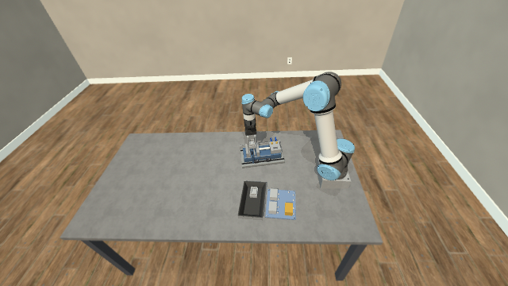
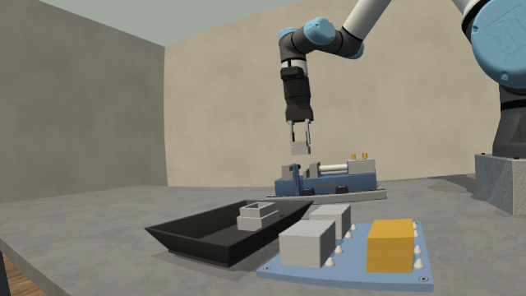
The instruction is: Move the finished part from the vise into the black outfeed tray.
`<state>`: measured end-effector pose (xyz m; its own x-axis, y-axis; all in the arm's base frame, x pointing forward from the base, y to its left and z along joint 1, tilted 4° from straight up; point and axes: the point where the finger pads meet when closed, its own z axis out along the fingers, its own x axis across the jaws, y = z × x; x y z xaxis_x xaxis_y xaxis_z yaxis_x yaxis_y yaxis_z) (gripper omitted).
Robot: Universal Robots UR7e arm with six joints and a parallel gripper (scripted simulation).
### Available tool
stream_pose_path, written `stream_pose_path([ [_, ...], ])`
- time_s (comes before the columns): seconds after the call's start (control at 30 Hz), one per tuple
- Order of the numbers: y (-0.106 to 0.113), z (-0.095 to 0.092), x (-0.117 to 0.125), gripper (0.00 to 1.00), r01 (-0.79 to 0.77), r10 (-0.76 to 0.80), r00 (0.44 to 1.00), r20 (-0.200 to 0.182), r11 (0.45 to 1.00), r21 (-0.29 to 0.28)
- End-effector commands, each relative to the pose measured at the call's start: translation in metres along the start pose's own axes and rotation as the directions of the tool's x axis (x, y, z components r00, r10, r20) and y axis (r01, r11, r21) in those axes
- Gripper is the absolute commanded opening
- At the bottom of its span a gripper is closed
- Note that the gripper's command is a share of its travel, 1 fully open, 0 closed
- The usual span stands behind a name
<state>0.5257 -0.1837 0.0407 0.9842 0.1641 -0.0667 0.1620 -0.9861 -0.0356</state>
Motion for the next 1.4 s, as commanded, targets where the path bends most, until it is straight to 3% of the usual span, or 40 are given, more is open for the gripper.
stream_pose_path([
  [0.0, 0.0, -0.005, 0.0, 0.0, 0.0, 0.0, 1.0, -0.001, 1.0, -0.001],
  [0.77, -0.008, -0.007, 0.005, 0.0, -0.005, 0.005, 1.0, -0.001, 1.0, -0.001],
  [1.1, -0.032, -0.008, 0.017, 0.0, -0.019, 0.019, 1.0, -0.002, 1.0, -0.002],
  [1.37, -0.073, -0.008, 0.034, 0.0, -0.043, 0.043, 0.999, -0.004, 0.999, -0.003],
])
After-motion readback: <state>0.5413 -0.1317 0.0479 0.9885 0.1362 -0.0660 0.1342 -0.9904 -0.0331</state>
